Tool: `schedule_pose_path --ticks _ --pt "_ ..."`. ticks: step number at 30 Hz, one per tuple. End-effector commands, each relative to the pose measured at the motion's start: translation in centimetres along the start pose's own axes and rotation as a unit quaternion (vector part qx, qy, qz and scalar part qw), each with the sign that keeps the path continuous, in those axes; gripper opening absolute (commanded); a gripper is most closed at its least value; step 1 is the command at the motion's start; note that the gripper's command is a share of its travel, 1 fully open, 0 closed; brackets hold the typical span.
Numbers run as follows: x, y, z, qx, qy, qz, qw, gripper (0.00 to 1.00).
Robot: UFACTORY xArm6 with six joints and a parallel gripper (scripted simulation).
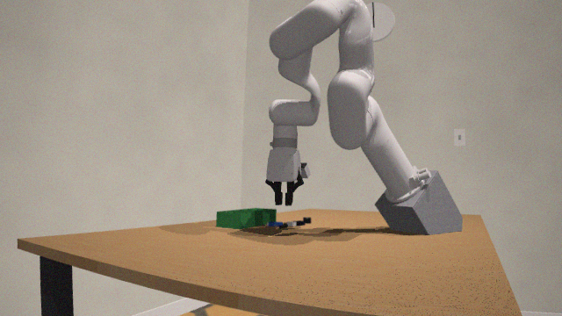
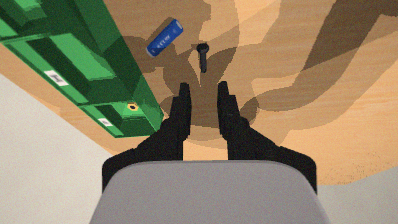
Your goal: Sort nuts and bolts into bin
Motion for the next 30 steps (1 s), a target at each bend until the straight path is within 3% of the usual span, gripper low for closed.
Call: schedule_pose_path --ticks 1,12,30 --pt "0.0 -1.2 -0.1 0.001 0.000 0.000 1.000 0.29" --pt "0.0 -5.6 -0.2 0.001 0.000 0.000 1.000 0.29" --pt "0.0 -6.9 -0.1 0.001 0.000 0.000 1.000 0.29"
Point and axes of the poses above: the point where the finger pads meet when closed, its own y axis back along the fingers, its own z axis across the jaws, x = y × z, the point moved 1 cm from there along y, back along the fingers, and after that the axes turned 7 degrees about -y, right-handed, at the moved point
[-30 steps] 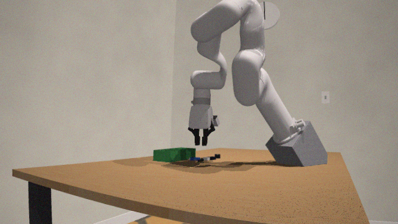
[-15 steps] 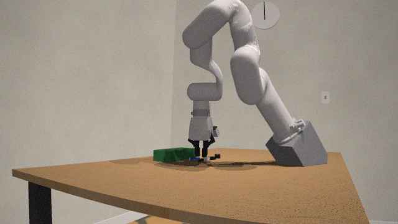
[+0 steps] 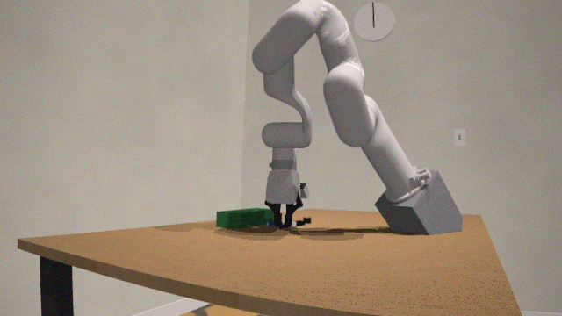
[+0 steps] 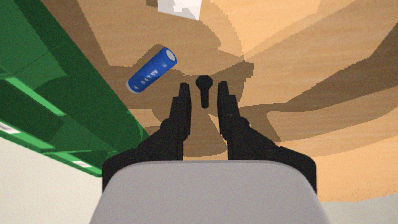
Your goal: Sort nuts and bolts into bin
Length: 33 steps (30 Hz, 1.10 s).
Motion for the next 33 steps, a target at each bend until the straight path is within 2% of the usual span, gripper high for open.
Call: schedule_pose_path --ticks 1,11,12,33 --pt "-0.01 -0.32 -0.05 0.001 0.000 0.000 1.000 0.29" --pt "-0.01 -0.32 -0.01 0.001 0.000 0.000 1.000 0.29" --pt "-0.01 -0.32 -0.01 0.001 0.000 0.000 1.000 0.00" --pt "-0.01 -0.31 -0.02 0.001 0.000 0.000 1.000 0.00"
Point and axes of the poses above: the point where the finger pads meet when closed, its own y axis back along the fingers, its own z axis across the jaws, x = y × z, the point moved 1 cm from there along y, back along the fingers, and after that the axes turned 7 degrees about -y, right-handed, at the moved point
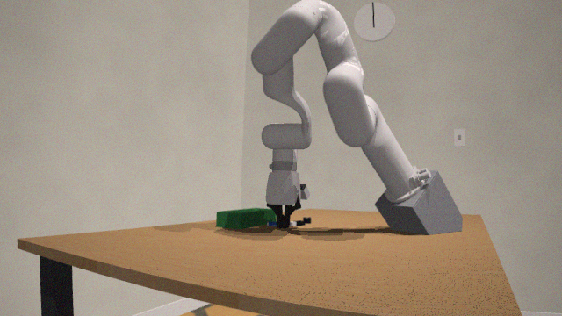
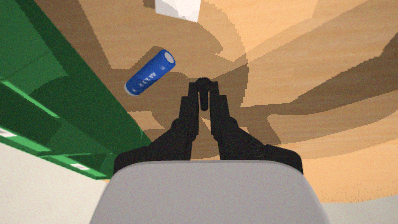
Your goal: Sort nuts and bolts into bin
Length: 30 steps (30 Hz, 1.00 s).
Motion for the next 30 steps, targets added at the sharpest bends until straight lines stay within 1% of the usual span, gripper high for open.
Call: schedule_pose_path --ticks 1,10,18,20,30 --pt "0.0 0.0 -0.1 0.001 0.000 0.000 1.000 0.00" --pt "0.0 0.0 -0.1 0.001 0.000 0.000 1.000 0.00" --pt "0.0 2.7 -0.1 0.001 0.000 0.000 1.000 0.00" --pt "0.0 2.7 -0.1 0.001 0.000 0.000 1.000 0.00" --pt "0.0 6.0 -0.1 0.001 0.000 0.000 1.000 0.00"
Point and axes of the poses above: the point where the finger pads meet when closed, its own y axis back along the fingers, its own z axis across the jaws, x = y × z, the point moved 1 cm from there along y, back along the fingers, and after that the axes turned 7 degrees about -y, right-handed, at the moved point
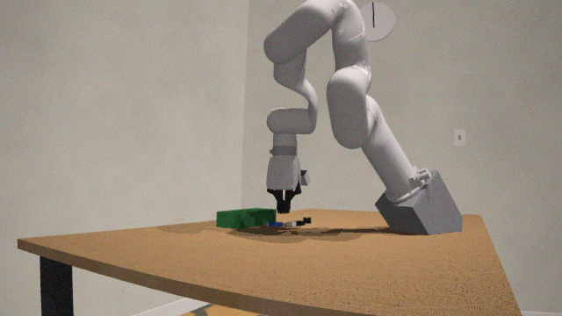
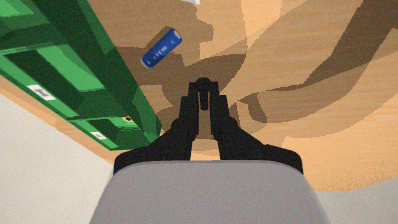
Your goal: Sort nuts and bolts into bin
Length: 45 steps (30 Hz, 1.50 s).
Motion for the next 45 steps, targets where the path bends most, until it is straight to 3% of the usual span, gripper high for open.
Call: schedule_pose_path --ticks 1,24,34,38,45 --pt "-0.1 1.5 -0.1 0.000 0.000 -0.001 1.000 0.00" --pt "-0.1 2.4 0.0 0.000 0.000 -0.001 1.000 0.00" --pt "-3.9 2.4 -4.6 0.000 0.000 -0.001 1.000 0.00" --pt "-4.6 2.5 -5.6 0.000 0.048 -0.001 0.999 0.00" --pt "-6.5 2.5 -7.9 0.000 0.048 -0.001 0.999 0.00"
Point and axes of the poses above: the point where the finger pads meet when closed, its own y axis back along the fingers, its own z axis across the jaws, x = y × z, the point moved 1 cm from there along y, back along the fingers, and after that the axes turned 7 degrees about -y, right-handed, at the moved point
